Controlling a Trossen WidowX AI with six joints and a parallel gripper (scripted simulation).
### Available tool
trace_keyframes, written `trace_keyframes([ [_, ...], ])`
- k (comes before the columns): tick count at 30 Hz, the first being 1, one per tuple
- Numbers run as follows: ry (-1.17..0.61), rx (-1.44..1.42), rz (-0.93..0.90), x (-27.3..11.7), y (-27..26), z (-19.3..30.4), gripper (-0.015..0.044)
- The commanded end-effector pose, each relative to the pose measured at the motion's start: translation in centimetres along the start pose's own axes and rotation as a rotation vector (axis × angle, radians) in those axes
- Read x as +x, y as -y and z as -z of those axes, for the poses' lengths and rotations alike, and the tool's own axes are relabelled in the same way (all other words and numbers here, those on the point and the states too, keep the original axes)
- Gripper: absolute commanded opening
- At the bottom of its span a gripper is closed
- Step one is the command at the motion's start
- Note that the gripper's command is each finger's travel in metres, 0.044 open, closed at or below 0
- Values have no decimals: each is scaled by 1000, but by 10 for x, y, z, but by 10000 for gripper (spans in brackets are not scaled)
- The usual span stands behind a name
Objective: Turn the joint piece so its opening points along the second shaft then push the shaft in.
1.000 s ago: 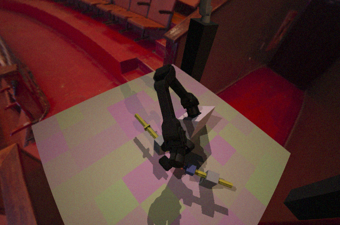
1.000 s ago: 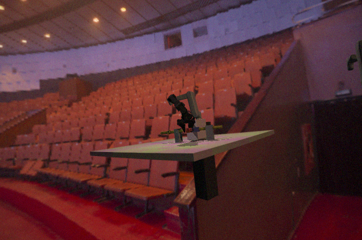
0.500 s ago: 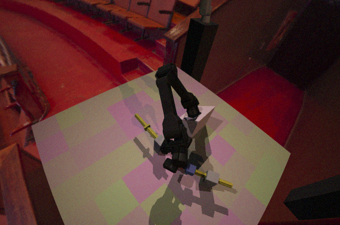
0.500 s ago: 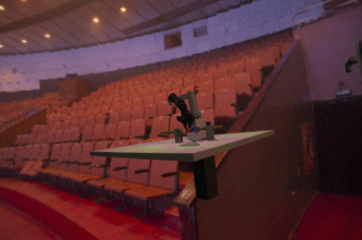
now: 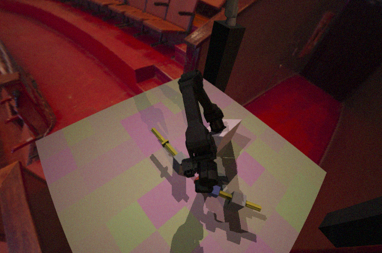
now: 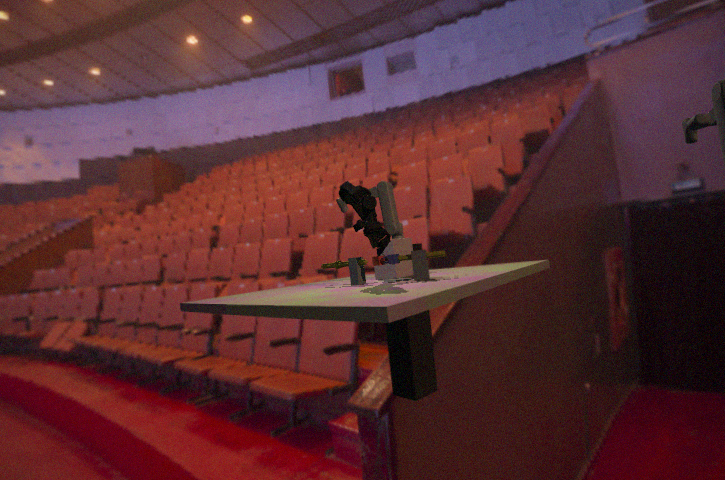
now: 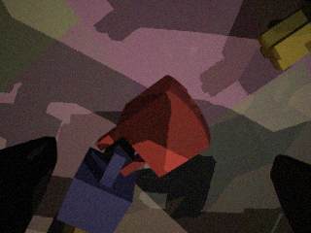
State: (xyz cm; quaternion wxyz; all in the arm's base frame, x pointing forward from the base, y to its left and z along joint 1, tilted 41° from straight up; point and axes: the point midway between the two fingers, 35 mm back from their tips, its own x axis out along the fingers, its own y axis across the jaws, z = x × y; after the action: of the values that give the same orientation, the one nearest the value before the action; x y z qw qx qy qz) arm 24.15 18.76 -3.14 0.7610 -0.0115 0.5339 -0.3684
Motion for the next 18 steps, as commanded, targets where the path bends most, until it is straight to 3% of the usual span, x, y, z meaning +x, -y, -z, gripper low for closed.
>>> trace_keyframes([
  [1, 7, -171, 5, -16, -2, 2, 440],
  [18, 27, -723, 49, -68, 3, 7, 440],
])
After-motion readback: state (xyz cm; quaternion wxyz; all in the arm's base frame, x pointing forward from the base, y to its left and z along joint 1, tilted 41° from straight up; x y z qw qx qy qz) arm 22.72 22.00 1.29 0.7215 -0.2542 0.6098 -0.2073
